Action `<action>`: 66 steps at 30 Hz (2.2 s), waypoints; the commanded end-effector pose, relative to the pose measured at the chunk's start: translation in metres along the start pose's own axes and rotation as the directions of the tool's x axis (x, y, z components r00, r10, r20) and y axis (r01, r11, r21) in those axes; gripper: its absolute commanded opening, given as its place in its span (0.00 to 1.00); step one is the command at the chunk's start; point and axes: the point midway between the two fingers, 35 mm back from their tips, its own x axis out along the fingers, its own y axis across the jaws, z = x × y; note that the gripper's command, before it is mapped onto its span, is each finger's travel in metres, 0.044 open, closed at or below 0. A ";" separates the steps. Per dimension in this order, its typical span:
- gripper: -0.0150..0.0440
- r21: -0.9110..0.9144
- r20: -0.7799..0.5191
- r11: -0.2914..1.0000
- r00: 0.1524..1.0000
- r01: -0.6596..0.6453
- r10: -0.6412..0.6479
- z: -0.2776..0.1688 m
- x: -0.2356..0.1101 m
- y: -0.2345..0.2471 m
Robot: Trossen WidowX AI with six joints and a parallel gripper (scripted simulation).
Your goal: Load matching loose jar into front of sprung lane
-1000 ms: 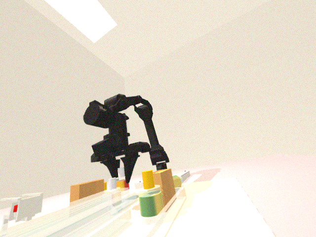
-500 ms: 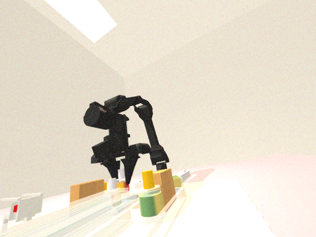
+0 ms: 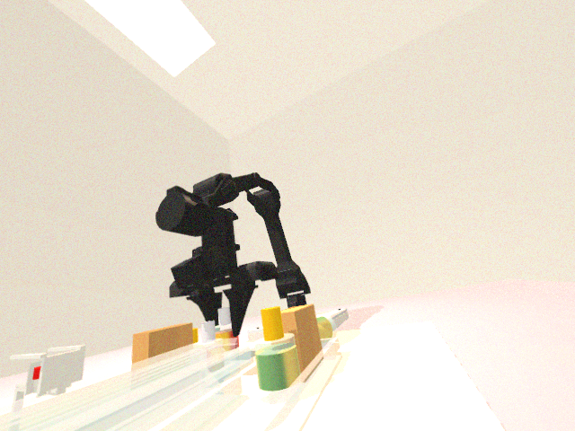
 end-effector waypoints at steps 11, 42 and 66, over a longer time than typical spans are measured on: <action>0.25 -0.003 0.026 1.000 1.000 -0.001 0.001 0.006 0.003 0.000; 0.25 -0.003 0.026 1.000 1.000 -0.001 0.001 0.004 0.013 0.000; 0.25 -0.003 0.026 1.000 1.000 -0.001 0.001 0.001 0.014 0.000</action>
